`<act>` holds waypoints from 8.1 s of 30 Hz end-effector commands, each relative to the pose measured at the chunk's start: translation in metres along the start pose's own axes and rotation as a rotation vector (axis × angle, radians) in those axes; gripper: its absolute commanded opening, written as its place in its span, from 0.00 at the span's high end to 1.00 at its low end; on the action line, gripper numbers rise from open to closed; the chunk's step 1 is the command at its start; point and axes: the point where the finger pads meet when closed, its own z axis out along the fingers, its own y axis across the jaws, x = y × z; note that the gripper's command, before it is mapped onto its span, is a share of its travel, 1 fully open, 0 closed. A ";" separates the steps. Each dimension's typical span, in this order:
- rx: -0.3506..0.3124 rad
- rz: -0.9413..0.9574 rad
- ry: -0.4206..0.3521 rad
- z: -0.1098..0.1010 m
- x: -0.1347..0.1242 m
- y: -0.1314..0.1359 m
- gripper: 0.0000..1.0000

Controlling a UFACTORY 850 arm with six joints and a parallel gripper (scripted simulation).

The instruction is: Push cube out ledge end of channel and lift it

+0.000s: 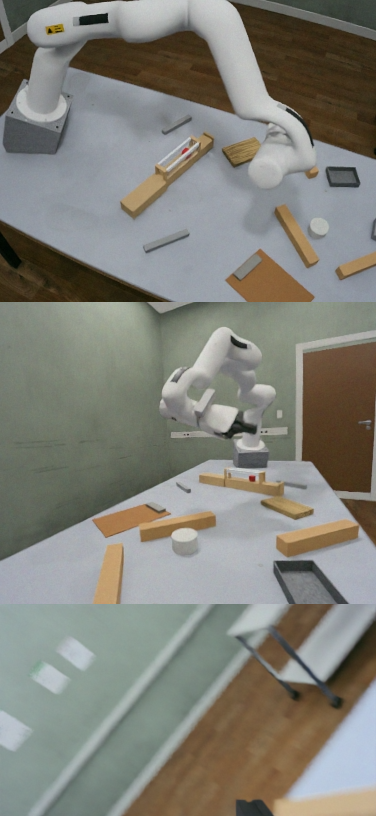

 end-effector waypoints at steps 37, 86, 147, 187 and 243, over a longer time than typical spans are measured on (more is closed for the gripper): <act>-0.862 -0.161 -0.905 -0.309 -0.335 0.052 1.00; -0.862 -0.161 -0.905 -0.309 -0.335 0.052 0.61; -0.863 -0.162 -0.904 -0.272 -0.407 0.136 0.61; -0.863 -0.162 -0.904 -0.277 -0.397 0.125 1.00; -0.665 -0.521 -1.076 -0.208 -0.422 -0.067 1.00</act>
